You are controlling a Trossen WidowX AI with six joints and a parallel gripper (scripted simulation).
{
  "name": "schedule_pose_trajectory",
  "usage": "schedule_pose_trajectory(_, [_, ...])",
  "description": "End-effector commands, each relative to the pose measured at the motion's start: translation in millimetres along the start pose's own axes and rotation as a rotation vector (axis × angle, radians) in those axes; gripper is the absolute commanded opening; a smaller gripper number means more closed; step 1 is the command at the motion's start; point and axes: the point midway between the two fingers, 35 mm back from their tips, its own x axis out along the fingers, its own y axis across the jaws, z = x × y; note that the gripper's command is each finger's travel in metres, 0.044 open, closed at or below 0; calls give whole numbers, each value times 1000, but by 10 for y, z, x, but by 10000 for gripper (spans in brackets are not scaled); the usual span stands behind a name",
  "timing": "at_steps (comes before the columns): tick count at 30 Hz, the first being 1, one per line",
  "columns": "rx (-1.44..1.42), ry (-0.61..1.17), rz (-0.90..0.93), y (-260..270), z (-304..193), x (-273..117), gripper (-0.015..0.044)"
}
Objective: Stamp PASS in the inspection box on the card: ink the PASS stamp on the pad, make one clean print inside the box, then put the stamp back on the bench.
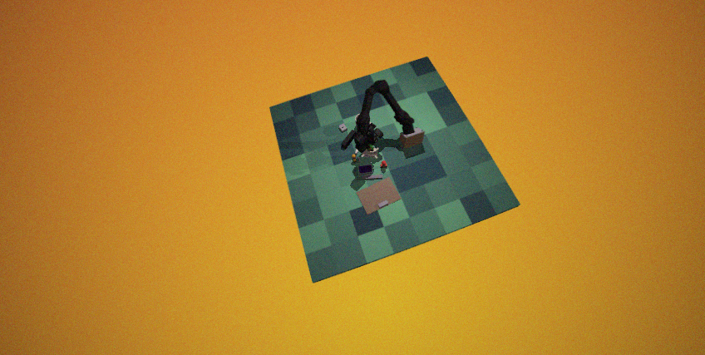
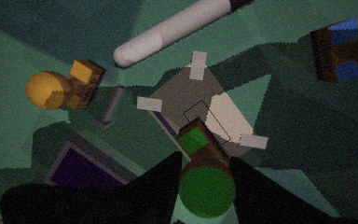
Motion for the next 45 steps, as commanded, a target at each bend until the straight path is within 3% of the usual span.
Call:
schedule_pose_trajectory(1, [-7, -6, -3, -6, 0, 34, 0])
schedule_pose_trajectory(45, [-6, -13, -4, -36, 3, 320, 0])
